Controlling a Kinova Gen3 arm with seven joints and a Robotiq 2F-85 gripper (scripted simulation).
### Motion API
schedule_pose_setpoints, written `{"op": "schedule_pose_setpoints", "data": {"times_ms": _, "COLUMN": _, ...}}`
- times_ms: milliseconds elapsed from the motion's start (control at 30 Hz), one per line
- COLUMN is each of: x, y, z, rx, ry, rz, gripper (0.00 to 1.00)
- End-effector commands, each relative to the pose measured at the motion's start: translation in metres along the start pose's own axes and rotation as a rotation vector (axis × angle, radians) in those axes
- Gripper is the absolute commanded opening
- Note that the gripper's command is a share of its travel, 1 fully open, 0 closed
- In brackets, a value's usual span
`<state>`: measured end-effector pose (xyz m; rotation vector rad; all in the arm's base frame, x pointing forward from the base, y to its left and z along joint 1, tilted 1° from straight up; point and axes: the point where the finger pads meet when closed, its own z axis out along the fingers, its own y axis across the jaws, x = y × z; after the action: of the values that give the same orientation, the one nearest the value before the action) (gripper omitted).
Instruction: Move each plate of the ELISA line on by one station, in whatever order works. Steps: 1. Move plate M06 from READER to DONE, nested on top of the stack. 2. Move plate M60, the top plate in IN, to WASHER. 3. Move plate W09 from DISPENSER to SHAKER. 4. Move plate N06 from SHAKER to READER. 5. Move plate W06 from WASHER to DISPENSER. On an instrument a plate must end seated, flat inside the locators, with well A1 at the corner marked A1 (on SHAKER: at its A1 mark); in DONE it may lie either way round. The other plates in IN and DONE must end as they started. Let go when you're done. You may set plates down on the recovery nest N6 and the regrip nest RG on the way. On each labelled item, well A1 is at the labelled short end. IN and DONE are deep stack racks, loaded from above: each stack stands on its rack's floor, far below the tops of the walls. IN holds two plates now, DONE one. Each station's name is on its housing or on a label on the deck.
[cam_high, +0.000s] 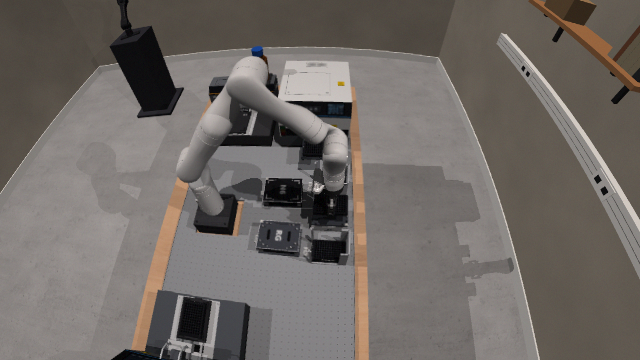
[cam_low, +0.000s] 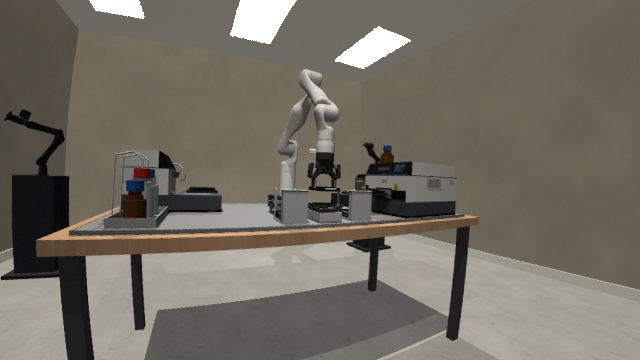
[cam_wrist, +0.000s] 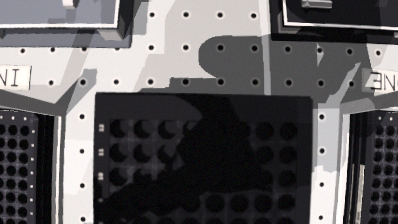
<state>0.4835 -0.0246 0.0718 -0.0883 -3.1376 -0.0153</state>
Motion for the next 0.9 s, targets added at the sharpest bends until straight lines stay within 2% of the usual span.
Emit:
{"op": "schedule_pose_setpoints", "data": {"times_ms": 0, "x": -0.001, "y": 0.000, "z": 0.002, "rx": 0.000, "ry": -0.002, "rz": 0.000, "gripper": 0.94}}
{"op": "schedule_pose_setpoints", "data": {"times_ms": 867, "x": -0.001, "y": 0.000, "z": 0.034, "rx": 0.000, "ry": -0.002, "rz": 0.000, "gripper": 0.94}}
